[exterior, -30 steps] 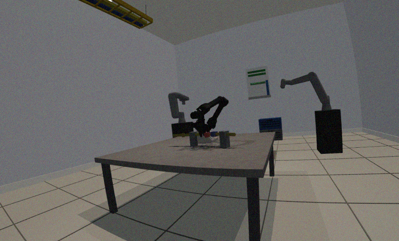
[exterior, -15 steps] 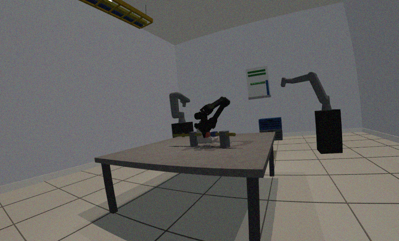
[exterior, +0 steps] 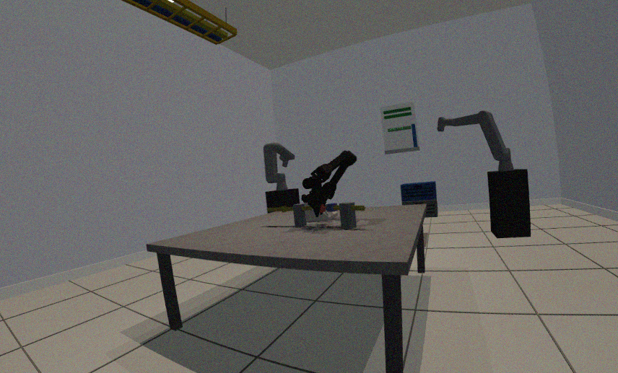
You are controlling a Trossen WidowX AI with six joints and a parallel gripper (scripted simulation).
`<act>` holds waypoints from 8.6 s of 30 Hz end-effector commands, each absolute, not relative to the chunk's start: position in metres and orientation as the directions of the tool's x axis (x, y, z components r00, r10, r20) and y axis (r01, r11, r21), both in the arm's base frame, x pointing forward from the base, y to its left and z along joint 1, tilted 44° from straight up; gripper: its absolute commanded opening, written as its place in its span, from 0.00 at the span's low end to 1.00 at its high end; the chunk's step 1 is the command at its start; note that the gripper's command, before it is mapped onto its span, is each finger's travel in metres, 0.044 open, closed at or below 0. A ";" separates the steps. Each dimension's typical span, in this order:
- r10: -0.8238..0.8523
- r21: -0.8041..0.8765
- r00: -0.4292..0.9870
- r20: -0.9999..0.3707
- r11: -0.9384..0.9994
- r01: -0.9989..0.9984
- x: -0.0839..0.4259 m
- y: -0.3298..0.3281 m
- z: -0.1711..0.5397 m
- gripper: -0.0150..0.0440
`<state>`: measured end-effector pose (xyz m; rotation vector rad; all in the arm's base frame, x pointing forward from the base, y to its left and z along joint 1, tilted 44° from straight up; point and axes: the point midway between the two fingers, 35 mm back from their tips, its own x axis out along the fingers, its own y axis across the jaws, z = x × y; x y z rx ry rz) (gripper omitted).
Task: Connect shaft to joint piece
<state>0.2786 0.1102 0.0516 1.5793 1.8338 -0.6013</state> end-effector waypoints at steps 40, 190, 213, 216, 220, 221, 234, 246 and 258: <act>0.694 0.060 -0.079 -0.716 0.174 0.983 0.278 0.113 0.050 0.56; 0.577 -0.052 -0.079 -0.813 0.064 0.997 0.271 0.105 0.054 1.00; 0.689 0.067 -0.064 -0.721 0.161 0.985 0.278 0.076 0.086 1.00; 0.687 0.142 -0.057 -0.724 0.229 0.963 0.281 0.068 0.093 1.00; 0.684 0.239 -0.047 -0.728 0.317 0.918 0.283 0.057 0.103 1.00; 0.683 0.262 -0.045 -0.729 0.338 0.904 0.284 0.055 0.106 1.00; 0.675 0.516 -0.017 -0.738 0.580 0.631 0.287 0.021 0.139 1.00; 0.669 0.641 0.004 -0.743 0.711 0.289 0.282 -0.007 0.169 1.00; 0.681 0.636 -0.002 -0.732 0.685 0.355 0.284 -0.009 0.165 1.00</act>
